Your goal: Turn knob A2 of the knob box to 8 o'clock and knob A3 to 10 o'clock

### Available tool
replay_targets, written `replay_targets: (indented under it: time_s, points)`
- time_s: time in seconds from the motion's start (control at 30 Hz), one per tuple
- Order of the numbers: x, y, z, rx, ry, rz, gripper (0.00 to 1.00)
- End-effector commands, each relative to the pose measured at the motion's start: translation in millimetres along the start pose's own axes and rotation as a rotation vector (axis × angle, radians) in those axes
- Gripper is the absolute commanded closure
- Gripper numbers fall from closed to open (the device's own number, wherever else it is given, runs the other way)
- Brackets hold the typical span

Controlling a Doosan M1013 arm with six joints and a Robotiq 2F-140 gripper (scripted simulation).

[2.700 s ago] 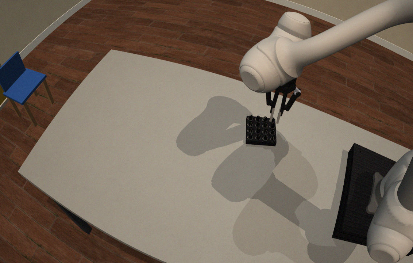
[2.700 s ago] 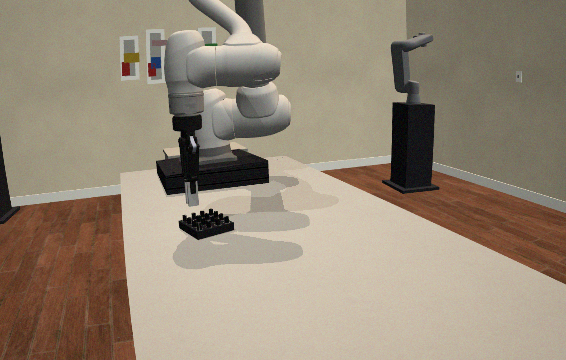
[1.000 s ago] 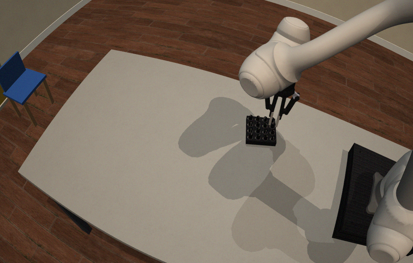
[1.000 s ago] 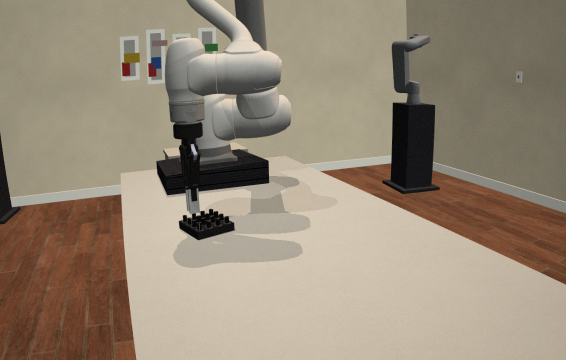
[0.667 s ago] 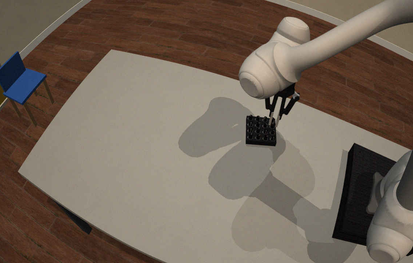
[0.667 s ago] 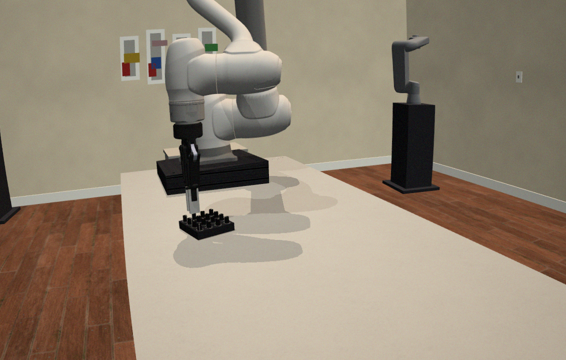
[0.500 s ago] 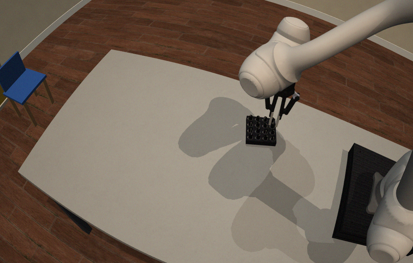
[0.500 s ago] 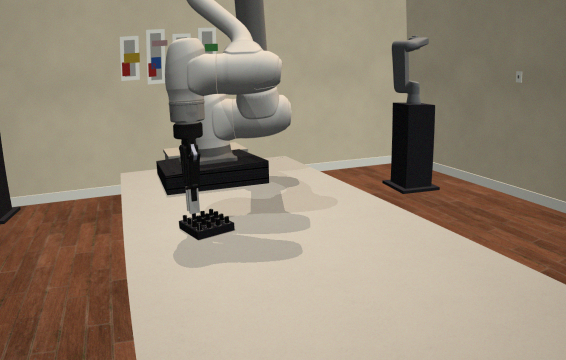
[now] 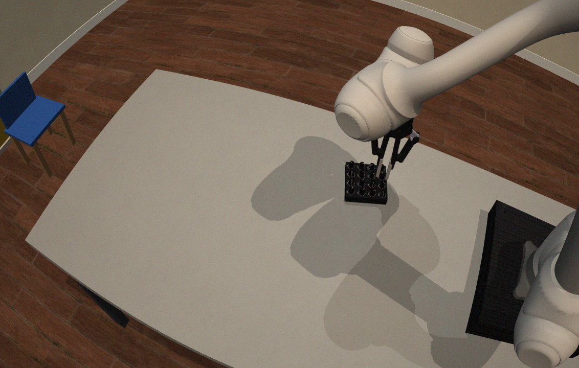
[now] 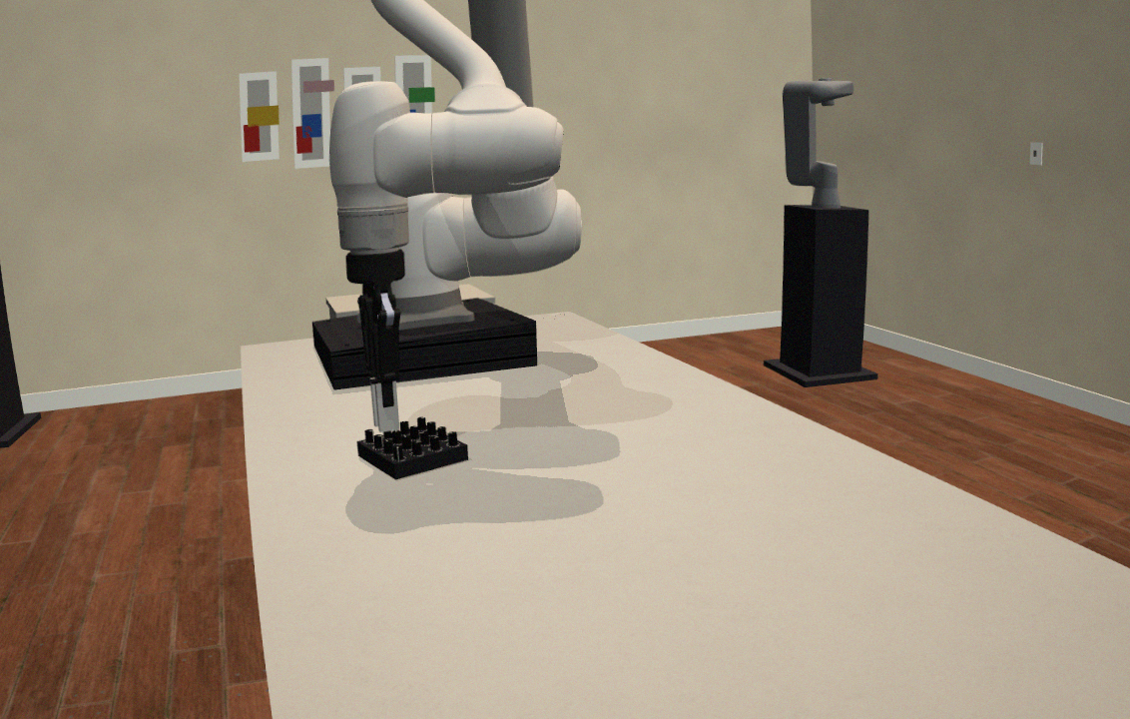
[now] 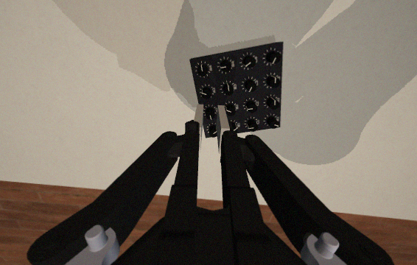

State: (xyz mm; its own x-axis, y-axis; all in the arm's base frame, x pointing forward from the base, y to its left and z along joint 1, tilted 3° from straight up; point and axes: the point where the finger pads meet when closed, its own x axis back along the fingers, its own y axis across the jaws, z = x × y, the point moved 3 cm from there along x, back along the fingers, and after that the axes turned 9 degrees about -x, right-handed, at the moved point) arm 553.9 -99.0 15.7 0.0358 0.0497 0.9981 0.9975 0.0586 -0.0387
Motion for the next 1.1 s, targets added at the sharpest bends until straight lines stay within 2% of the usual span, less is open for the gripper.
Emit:
replay_targets:
  time_s: [0.0, 1.07]
  points:
    - [-1.8, 0.0, 0.0, 0.0, 0.0, 0.0, 0.88]
    - [-6.9, 0.0, 0.0, 0.0, 0.0, 0.0, 0.88]
